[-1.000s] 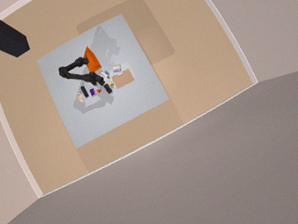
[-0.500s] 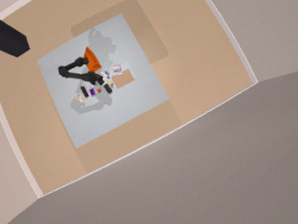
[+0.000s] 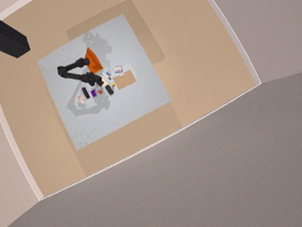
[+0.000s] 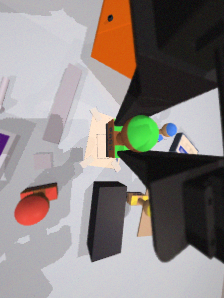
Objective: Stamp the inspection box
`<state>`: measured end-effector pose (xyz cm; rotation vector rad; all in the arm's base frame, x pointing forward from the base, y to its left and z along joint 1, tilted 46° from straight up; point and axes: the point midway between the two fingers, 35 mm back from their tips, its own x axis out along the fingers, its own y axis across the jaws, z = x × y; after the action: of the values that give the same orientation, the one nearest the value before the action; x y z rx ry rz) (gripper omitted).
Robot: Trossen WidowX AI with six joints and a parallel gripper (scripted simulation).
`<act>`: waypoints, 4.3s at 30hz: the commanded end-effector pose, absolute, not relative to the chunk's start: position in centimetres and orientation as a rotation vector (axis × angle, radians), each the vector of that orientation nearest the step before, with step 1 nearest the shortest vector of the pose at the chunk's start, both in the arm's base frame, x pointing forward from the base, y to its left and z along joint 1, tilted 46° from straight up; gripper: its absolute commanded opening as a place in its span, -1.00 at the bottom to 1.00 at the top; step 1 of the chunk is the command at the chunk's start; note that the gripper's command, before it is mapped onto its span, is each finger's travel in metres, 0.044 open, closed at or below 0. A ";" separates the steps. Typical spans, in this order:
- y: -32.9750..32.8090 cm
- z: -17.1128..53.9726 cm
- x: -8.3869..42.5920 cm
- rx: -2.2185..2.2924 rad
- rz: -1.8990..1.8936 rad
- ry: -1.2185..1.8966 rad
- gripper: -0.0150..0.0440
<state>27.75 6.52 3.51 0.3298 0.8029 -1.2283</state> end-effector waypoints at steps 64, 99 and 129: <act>-7.7 11.4 20.5 0.325 -1.237 0.802 -0.49; -9.3 10.0 20.8 0.325 -1.232 0.801 0.40; -1.7 17.6 19.3 0.253 -1.186 0.840 0.40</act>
<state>19.34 -1.66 17.57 0.2533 0.8396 -1.1858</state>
